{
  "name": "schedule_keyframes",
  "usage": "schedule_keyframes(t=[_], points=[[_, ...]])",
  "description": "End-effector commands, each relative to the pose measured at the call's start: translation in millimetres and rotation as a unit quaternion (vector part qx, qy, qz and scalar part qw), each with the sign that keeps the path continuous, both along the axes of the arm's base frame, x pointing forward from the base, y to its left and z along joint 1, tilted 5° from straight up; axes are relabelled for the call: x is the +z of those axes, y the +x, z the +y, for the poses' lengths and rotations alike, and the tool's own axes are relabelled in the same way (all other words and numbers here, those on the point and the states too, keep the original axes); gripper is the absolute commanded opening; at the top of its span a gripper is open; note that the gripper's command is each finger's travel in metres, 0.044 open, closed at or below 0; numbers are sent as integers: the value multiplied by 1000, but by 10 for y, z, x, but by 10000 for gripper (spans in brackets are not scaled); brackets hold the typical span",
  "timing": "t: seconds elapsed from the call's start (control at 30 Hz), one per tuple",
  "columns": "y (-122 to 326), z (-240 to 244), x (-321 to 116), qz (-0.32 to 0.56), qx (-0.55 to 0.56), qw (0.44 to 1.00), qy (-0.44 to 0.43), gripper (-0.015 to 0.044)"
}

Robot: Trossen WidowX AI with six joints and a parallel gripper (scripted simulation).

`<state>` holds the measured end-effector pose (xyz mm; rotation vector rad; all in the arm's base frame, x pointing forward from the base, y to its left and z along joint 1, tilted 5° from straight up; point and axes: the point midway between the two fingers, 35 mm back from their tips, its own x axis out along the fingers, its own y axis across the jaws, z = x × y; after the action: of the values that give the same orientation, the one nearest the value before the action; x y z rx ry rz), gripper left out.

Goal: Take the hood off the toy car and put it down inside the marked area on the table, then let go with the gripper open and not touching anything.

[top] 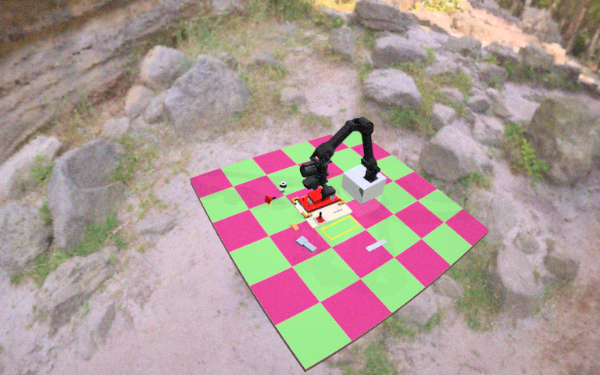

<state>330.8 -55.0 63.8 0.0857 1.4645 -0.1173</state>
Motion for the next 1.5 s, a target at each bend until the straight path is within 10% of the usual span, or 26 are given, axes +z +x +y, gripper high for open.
schedule_keyframes(t=[0.0, 1.47], points=[[10, 113, 3, 0, -1, 1000, -1, 0], [-177, 1565, -2, -1, 0, 1000, 10, 0]])
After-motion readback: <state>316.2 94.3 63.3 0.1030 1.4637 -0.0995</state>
